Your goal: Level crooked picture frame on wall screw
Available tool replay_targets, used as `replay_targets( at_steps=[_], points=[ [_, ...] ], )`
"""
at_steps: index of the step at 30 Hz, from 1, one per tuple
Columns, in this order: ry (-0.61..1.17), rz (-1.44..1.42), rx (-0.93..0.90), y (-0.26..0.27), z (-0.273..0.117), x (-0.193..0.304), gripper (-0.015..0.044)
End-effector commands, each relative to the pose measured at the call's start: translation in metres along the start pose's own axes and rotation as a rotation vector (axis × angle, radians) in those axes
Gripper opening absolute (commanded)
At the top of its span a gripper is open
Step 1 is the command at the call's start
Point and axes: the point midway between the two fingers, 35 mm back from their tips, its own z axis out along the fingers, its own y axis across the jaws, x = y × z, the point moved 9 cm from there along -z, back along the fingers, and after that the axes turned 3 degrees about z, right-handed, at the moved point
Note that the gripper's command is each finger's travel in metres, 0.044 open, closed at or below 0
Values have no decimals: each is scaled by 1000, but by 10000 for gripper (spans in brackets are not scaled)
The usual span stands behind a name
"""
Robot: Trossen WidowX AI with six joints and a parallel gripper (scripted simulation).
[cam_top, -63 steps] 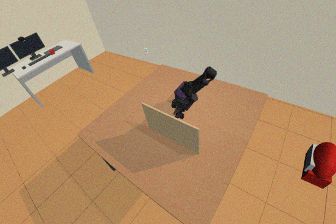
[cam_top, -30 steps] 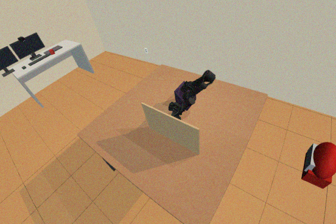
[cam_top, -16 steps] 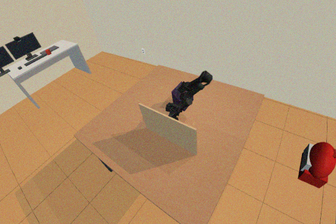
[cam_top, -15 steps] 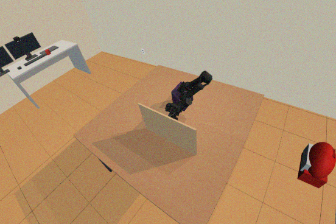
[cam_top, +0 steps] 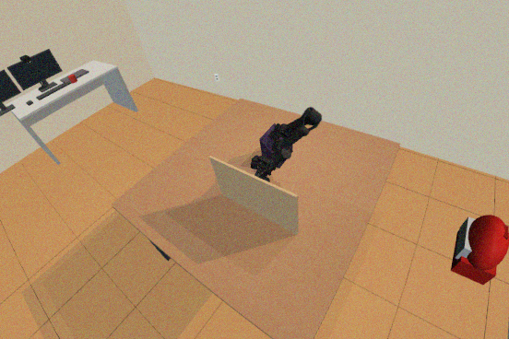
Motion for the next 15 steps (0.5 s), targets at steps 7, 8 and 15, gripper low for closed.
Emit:
replay_targets(
  at_steps=[7, 8, 15],
  points=[
    [3, 3, 4, -1, 0, 1, 155],
    [3, 3, 4, -1, 0, 1, 129],
    [3, 3, 4, -1, 0, 1, 62]
  ],
)
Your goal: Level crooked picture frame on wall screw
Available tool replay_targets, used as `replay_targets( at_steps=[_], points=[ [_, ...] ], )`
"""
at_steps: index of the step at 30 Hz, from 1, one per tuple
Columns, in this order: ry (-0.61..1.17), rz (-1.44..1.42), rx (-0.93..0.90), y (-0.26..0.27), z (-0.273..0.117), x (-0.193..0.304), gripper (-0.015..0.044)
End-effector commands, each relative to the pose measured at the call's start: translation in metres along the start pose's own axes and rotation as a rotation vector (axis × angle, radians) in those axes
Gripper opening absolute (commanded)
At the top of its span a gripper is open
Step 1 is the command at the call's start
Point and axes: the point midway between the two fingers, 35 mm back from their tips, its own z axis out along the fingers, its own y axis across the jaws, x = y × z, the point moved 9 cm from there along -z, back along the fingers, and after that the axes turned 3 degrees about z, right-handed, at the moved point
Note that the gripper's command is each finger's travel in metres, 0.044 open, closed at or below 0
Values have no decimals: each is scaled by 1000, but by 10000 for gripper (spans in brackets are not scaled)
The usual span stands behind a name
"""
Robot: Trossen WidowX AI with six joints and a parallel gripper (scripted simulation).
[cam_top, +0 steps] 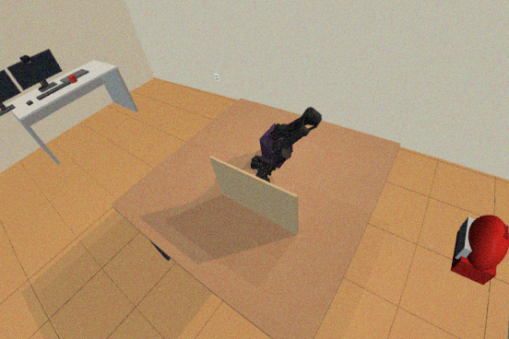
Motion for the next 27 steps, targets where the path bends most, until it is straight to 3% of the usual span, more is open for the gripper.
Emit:
replay_targets(
  at_steps=[1, 4, 27],
  points=[
    [2, 2, 3, 0, 0, 0, 56],
    [2, 2, 3, 0, 0, 0, 0],
    [2, 2, 3, 5, 0, 0, 0]
  ],
)
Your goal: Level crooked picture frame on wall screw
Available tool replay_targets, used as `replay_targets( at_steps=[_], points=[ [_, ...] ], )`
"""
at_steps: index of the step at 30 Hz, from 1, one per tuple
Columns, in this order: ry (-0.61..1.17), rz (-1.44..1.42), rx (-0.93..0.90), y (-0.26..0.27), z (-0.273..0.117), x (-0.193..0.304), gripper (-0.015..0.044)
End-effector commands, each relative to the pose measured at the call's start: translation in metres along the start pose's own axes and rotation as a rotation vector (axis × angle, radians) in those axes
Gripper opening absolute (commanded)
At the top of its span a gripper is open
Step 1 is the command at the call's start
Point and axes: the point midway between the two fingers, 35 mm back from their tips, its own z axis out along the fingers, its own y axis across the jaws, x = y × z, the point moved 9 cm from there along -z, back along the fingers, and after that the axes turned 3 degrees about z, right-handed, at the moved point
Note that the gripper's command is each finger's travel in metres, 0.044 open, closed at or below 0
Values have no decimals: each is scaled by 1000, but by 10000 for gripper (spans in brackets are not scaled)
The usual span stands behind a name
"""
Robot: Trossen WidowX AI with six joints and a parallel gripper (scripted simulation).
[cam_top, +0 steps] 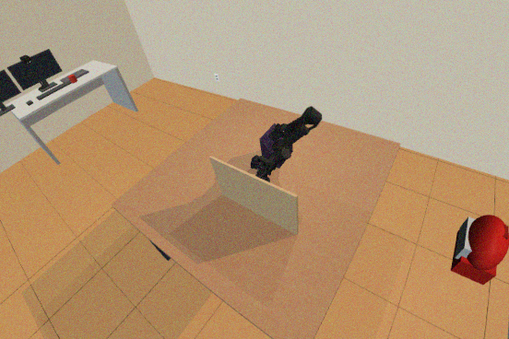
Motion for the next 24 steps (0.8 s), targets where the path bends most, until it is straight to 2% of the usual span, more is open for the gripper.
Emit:
replay_targets(
  at_steps=[1, 24],
  points=[
    [0, 4, -6, 3, 0, 0, 0],
    [0, 4, -6, 10, 0, 1, 0]
  ],
)
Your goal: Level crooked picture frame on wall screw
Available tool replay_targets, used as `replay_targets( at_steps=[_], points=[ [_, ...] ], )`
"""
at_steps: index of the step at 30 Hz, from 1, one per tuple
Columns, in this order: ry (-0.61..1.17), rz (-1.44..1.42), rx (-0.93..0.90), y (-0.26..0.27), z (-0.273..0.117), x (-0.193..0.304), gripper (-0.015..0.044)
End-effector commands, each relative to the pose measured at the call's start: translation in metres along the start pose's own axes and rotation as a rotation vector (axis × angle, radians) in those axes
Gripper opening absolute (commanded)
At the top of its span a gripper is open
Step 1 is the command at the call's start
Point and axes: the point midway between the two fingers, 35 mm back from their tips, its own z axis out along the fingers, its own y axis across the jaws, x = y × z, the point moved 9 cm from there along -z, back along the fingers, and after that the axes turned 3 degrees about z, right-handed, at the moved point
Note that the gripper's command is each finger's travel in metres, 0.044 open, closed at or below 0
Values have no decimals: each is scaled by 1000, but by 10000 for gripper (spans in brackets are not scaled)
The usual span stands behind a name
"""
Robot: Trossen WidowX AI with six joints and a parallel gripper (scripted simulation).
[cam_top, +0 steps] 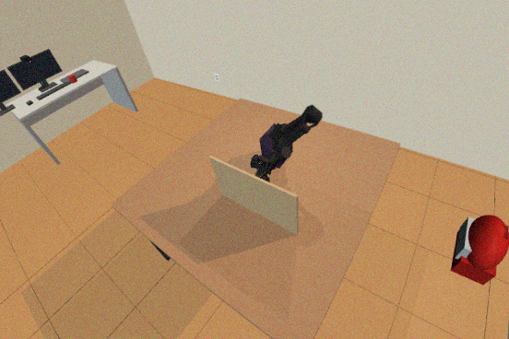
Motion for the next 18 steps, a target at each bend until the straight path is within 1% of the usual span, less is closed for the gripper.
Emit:
replay_targets(
  at_steps=[1, 18],
  points=[
    [2, 7, -20, 5, 0, 1, 0],
    [2, 7, -20, 4, 0, 1, 0]
  ],
)
